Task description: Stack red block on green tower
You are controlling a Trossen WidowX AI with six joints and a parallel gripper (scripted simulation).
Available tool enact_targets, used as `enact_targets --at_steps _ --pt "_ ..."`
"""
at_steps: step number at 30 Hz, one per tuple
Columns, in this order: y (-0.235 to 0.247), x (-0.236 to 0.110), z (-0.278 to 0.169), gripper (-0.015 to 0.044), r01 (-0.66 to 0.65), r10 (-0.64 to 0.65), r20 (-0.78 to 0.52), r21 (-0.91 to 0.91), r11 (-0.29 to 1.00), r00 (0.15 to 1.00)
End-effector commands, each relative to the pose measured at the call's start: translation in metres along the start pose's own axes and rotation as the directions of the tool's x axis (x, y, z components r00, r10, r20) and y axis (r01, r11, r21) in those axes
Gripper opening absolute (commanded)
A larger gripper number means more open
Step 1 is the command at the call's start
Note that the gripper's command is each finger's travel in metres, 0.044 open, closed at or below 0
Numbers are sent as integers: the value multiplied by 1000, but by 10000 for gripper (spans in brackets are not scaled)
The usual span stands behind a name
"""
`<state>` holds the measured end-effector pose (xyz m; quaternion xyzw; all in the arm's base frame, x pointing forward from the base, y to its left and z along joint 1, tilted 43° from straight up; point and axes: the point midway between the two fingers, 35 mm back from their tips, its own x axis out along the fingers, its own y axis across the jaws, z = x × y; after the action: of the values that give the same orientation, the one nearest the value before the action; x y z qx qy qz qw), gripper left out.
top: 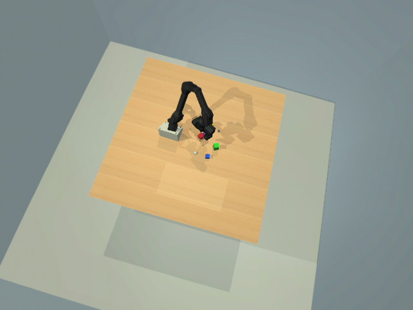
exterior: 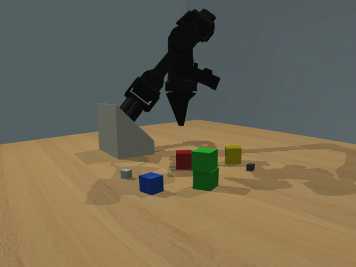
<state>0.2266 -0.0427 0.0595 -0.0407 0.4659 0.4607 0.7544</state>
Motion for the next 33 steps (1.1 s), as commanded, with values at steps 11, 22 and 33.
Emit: enact_targets --at_steps 11,22,33 --pt "9 51 6 440 -11 12 12 -16 1000 1000" --pt "8 61 6 440 -11 11 11 -16 1000 1000" --pt "8 79 6 440 -11 11 11 -16 1000 1000"
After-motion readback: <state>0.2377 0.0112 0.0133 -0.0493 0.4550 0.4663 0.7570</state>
